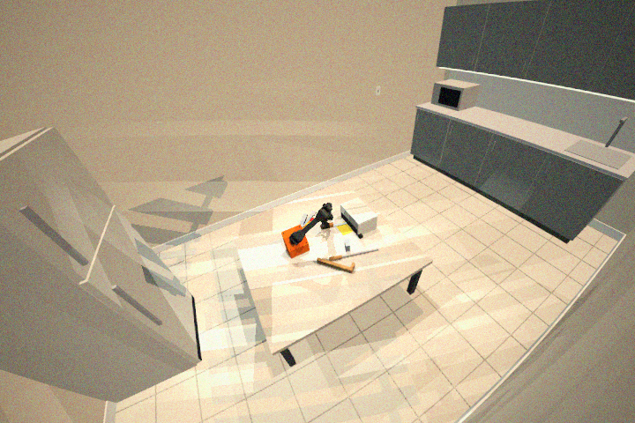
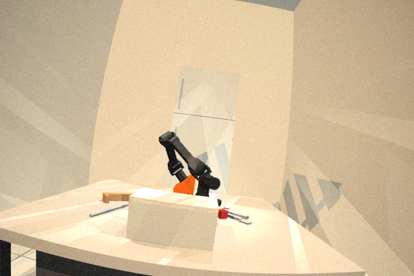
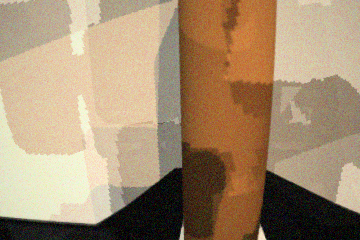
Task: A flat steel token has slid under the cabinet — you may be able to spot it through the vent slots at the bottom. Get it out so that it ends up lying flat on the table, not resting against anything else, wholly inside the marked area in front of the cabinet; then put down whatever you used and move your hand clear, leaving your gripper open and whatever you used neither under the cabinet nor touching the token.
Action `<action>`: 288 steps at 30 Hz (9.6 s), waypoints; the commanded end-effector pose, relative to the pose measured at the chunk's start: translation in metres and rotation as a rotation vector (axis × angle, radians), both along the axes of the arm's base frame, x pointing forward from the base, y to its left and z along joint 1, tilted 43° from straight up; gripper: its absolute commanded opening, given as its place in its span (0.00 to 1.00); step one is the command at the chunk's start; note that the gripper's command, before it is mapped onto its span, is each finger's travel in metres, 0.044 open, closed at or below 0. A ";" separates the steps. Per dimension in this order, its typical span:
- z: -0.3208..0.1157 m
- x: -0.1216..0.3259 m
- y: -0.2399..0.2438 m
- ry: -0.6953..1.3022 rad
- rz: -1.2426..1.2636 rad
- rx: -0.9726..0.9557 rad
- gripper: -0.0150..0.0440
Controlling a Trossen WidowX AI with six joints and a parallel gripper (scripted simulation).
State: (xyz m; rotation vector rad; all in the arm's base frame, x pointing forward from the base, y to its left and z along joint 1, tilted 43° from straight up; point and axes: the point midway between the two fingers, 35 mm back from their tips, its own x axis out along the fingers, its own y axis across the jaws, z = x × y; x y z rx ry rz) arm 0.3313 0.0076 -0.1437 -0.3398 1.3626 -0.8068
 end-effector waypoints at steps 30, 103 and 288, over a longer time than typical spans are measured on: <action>0.009 0.039 -0.009 -0.001 0.000 0.001 0.25; 0.025 0.067 -0.029 -0.002 0.000 -0.001 0.25; -0.004 -0.086 0.008 -0.216 -0.237 0.002 0.25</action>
